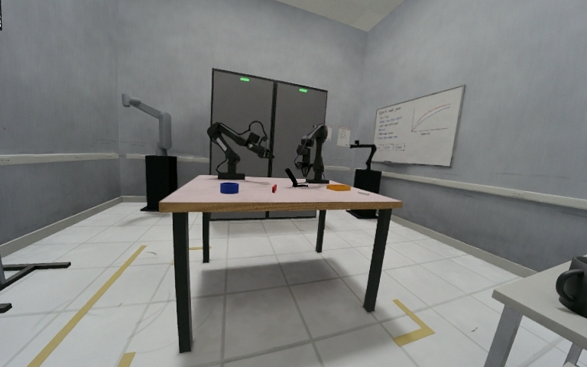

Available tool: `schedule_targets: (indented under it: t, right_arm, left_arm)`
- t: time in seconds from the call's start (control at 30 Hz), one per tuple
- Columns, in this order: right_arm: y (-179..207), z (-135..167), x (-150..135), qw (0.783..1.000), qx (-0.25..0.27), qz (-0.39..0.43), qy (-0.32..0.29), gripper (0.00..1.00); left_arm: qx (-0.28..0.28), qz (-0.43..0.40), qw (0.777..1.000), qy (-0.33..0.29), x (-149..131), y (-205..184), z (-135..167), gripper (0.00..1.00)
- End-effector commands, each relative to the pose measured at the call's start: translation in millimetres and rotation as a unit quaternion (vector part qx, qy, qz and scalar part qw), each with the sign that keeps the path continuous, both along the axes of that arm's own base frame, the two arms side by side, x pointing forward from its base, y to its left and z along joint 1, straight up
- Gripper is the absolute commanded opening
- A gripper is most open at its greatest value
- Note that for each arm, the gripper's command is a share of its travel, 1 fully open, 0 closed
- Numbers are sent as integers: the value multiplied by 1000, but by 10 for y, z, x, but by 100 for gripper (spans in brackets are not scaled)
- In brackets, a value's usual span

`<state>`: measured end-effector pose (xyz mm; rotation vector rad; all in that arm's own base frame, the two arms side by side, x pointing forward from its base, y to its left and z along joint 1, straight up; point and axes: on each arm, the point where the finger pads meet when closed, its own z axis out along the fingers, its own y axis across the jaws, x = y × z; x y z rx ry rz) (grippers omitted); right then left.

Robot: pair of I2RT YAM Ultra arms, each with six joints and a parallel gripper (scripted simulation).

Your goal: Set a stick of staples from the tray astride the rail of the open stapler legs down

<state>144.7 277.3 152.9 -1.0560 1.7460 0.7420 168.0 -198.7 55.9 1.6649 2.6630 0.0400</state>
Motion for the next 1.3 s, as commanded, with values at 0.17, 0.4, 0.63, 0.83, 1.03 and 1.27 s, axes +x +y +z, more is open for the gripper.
schedule_targets:
  t: [0.17,0.4,0.63,0.83,1.03,1.27]
  right_arm:
    - [-4,70,2,1000,10,0,-6,100]
    - [-4,70,2,1000,10,0,-6,100]
    - [-4,70,2,1000,10,0,-6,100]
    - [-4,70,2,1000,10,0,-6,100]
    - [-4,70,2,1000,10,0,-6,100]
    - [-4,70,2,1000,10,0,-6,100]
  left_arm:
    - [-17,-38,999,-3,87,-76,28,6]
    - [-19,-38,999,-5,91,-81,-110,6]
    - [-6,-38,999,7,33,-10,-145,6]
    - [-20,-42,999,-8,93,-64,-213,6]
    - [-10,-42,999,1,42,0,-306,6]
    - [-12,-42,999,0,43,-2,-288,6]
